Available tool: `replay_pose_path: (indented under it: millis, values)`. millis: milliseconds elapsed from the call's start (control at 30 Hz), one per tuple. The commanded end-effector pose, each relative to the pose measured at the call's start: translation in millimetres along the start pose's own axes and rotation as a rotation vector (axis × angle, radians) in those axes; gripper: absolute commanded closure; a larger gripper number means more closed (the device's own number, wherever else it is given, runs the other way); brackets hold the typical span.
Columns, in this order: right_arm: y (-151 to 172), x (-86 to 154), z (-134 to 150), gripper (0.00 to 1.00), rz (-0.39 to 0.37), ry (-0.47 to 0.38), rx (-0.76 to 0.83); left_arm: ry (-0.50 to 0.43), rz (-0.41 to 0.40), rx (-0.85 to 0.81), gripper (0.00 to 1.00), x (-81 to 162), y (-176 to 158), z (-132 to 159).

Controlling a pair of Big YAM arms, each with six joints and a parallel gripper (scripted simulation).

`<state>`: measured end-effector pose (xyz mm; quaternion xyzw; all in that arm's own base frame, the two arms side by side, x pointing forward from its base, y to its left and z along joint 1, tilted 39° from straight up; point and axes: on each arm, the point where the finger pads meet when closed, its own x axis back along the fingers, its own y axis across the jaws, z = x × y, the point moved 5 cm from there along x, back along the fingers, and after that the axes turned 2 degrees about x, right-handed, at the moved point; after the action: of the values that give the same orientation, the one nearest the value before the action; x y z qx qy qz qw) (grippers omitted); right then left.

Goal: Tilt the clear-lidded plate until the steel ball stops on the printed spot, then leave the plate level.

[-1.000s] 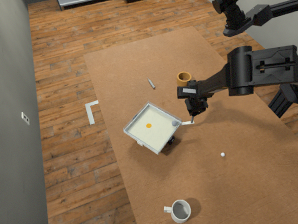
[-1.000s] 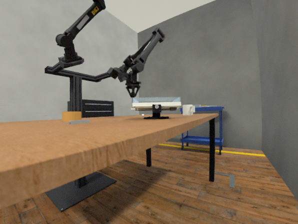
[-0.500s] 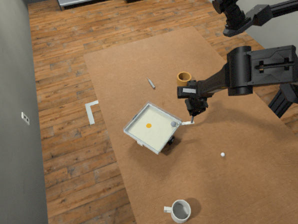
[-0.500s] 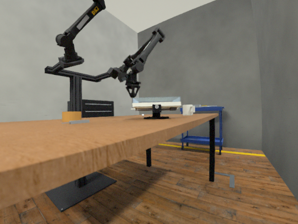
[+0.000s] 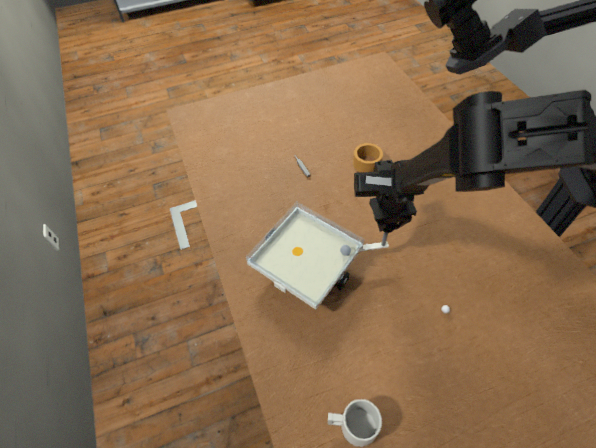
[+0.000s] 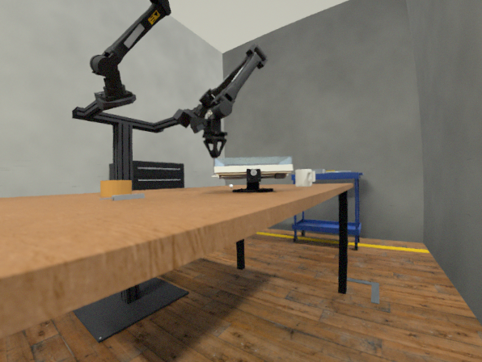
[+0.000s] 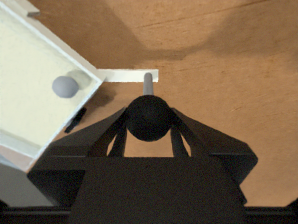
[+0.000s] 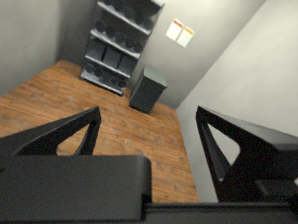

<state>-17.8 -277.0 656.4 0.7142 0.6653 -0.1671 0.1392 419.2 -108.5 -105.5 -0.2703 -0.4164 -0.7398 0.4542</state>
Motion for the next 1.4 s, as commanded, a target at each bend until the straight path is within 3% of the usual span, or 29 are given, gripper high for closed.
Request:
replay_pose_path:
  millis: [0,1367]
  values:
    - [-4,-4,-20,0.00,0.009,-0.038,0.013,-0.018,-0.017,-0.010,1.00,9,5,-16]
    - [-4,-4,-20,0.00,0.009,-0.038,0.013,-0.024,-0.038,0.003,1.00,17,15,-11]
